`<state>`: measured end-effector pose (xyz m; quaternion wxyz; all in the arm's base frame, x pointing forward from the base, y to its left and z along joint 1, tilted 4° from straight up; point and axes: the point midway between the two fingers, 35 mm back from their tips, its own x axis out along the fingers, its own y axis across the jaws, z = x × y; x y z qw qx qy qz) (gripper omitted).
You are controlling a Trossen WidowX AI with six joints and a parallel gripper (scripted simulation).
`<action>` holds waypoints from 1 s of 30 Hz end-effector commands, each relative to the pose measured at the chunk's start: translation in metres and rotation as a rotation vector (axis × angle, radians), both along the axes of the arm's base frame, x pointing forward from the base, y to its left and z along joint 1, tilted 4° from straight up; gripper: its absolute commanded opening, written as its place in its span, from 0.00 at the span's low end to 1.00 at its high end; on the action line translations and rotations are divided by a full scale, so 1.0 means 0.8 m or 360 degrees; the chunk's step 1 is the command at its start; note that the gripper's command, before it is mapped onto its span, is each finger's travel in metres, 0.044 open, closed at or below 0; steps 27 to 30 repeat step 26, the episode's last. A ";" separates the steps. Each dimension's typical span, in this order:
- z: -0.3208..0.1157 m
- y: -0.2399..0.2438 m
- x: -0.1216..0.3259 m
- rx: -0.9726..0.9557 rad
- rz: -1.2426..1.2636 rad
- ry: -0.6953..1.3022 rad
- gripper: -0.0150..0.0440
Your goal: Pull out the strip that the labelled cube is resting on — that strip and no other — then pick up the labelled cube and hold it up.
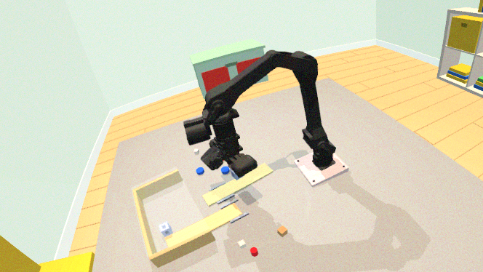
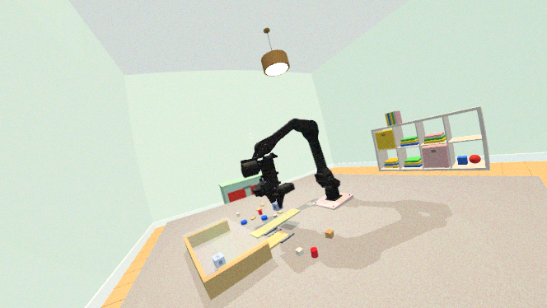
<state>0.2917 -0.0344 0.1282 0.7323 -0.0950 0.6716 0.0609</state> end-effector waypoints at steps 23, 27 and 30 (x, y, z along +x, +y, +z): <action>0.019 0.000 -0.001 -0.0005 -0.0010 -0.0014 0.25; 0.019 0.000 -0.001 -0.0005 -0.0010 -0.0014 0.25; 0.019 0.000 -0.001 -0.0005 -0.0010 -0.0014 0.25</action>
